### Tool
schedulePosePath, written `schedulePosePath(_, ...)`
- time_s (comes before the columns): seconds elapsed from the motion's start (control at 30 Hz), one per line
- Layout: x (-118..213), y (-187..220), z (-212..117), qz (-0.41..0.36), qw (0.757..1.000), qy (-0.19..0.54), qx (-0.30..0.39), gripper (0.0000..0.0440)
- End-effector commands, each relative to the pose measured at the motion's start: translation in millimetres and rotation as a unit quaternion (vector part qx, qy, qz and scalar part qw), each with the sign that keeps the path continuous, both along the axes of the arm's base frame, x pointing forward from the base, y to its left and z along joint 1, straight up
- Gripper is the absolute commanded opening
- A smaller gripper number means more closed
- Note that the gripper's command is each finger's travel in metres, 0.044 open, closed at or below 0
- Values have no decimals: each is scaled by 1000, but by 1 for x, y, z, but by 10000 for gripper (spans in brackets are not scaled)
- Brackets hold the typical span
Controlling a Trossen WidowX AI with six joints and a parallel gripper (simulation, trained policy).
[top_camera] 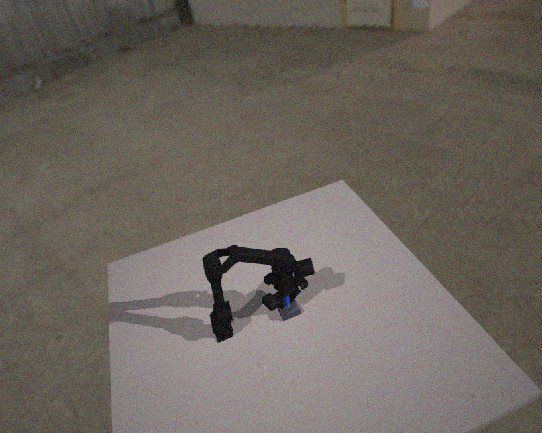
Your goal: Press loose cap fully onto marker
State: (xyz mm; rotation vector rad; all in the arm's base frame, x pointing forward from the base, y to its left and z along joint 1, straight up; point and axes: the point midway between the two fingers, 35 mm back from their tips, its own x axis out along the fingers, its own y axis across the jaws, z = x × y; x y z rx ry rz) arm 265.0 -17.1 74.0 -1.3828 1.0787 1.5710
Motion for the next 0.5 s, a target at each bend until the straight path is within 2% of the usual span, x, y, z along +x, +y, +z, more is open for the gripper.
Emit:
schedulePosePath(0.0, -9, 1, -8, 17, 1000, 18, -4, 285)
schedulePosePath(0.2, -9, 2, -2, 41, 999, 18, -14, 437)
schedulePosePath(0.47, -1, 2, 18, 60, 998, -10, -23, 440)
